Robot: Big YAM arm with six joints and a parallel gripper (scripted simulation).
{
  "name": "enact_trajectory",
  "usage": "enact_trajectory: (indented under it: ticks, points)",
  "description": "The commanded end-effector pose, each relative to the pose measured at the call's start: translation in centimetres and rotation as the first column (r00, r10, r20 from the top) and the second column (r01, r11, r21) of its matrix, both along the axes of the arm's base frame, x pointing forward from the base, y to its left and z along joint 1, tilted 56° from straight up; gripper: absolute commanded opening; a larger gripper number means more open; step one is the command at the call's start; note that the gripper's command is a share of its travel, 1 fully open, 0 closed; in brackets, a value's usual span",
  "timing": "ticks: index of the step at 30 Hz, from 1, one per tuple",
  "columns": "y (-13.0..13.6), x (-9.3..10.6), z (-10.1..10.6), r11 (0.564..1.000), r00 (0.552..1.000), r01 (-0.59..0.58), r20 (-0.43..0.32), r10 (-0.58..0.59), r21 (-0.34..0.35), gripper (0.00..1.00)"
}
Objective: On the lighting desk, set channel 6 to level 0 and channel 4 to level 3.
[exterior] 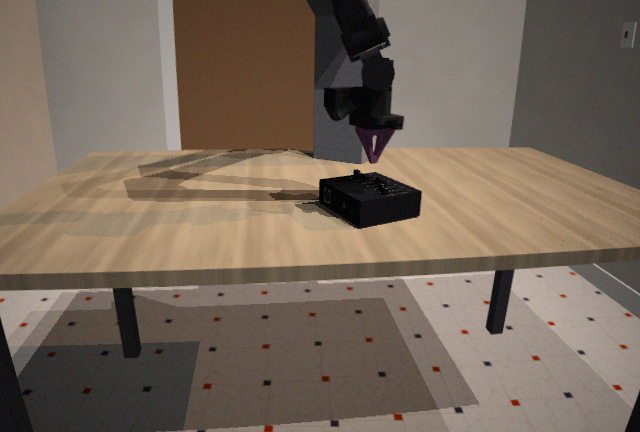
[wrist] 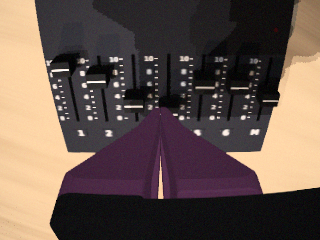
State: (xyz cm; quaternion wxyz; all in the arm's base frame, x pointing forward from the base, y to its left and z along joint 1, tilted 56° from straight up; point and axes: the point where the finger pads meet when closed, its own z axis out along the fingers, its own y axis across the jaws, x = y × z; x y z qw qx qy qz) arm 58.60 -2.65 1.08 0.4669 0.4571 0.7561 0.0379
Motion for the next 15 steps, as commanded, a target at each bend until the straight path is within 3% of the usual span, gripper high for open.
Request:
enact_trajectory:
  ticks: [1, 5, 9, 10, 11, 13, 14, 15]
  points:
    - [1.6, -1.3, -1.9, 1.0, 1.0, -0.012, -0.019, 0.012, 0.005, 0.0]
    - [3.3, -1.9, -3.9, 1.0, 1.0, -0.013, -0.02, 0.013, 0.004, 0.0]
    - [3.2, -2.0, -4.1, 1.0, 1.0, -0.008, -0.021, 0.008, 0.004, 0.0]
    - [1.7, -1.9, -3.6, 1.0, 1.0, 0.019, -0.012, -0.019, 0.005, 0.0]
    - [1.7, -1.5, -2.2, 1.0, 1.0, 0.019, 0.014, -0.019, 0.009, 0.0]
    - [1.7, -1.5, -2.2, 1.0, 1.0, 0.019, 0.014, -0.019, 0.009, 0.0]
    - [1.9, -0.2, -1.2, 1.0, 0.999, 0.017, 0.04, -0.018, 0.014, 0.0]
    - [2.5, -0.2, -1.3, 1.0, 0.999, 0.006, 0.038, -0.007, 0.014, 0.0]
